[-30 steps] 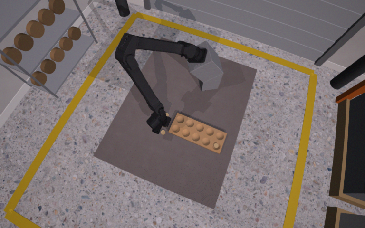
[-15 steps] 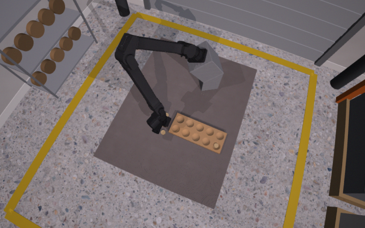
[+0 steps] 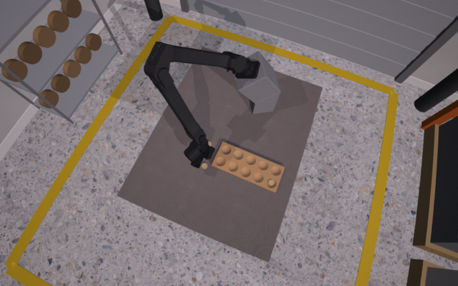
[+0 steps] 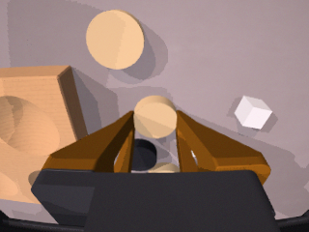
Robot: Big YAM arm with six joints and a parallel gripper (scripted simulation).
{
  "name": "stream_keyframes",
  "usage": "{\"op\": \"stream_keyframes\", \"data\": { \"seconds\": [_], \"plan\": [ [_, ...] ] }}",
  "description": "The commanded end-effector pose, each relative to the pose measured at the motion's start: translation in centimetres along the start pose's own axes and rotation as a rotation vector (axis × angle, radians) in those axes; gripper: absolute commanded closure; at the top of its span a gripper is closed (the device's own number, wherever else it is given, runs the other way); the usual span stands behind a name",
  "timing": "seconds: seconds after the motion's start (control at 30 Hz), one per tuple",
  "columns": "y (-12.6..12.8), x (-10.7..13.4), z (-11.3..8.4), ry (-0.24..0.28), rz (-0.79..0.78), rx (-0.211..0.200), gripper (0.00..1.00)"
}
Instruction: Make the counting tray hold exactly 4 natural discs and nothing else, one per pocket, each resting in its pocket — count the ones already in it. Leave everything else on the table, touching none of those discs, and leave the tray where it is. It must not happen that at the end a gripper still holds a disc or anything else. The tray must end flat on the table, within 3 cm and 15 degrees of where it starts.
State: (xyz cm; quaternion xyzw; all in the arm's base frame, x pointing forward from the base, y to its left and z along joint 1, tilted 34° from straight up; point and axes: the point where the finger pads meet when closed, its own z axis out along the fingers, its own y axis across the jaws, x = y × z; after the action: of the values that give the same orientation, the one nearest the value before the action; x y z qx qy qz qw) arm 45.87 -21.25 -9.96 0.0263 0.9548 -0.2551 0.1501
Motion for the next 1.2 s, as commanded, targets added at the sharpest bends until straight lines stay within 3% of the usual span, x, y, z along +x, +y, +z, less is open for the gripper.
{"op": "stream_keyframes", "data": {
  "seconds": [0.0, 0.13, 0.4, 0.53, 0.57, 0.63, 0.7, 0.77, 0.83, 0.87, 0.9, 0.93, 1.0, 1.1, 1.17],
  "plan": [
    [-0.7, -1.0, -1.0, -0.025, 0.006, 0.006, 1.00],
    [0.2, -1.0, -3.4, -0.023, 0.000, 0.000, 1.00],
    [0.2, -0.8, -10.4, -0.024, 0.001, 0.000, 1.00],
    [0.2, -0.7, -11.0, -0.024, 0.001, 0.000, 1.00],
    [-0.3, 0.5, -9.6, 0.018, 0.013, 0.002, 1.00],
    [-0.2, 0.6, -9.6, 0.019, 0.012, -0.001, 1.00],
    [1.3, -1.4, -10.2, -0.012, -0.004, -0.006, 1.00],
    [3.4, -2.1, -10.1, -0.008, -0.002, -0.013, 1.00],
    [7.1, -3.1, -10.1, -0.003, -0.001, -0.023, 1.00],
    [7.1, -3.1, -10.1, -0.003, -0.001, -0.023, 1.00],
    [9.6, -3.6, -10.2, 0.000, 0.000, -0.028, 1.00],
    [9.6, -3.6, -10.2, 0.000, 0.000, -0.028, 1.00],
    [14.3, -4.0, -10.3, 0.003, 0.000, -0.032, 1.00],
    [15.2, -4.3, -10.4, 0.003, 0.000, -0.032, 1.00],
    [21.2, -4.3, -10.8, 0.002, -0.001, -0.030, 1.00]
  ]
}}
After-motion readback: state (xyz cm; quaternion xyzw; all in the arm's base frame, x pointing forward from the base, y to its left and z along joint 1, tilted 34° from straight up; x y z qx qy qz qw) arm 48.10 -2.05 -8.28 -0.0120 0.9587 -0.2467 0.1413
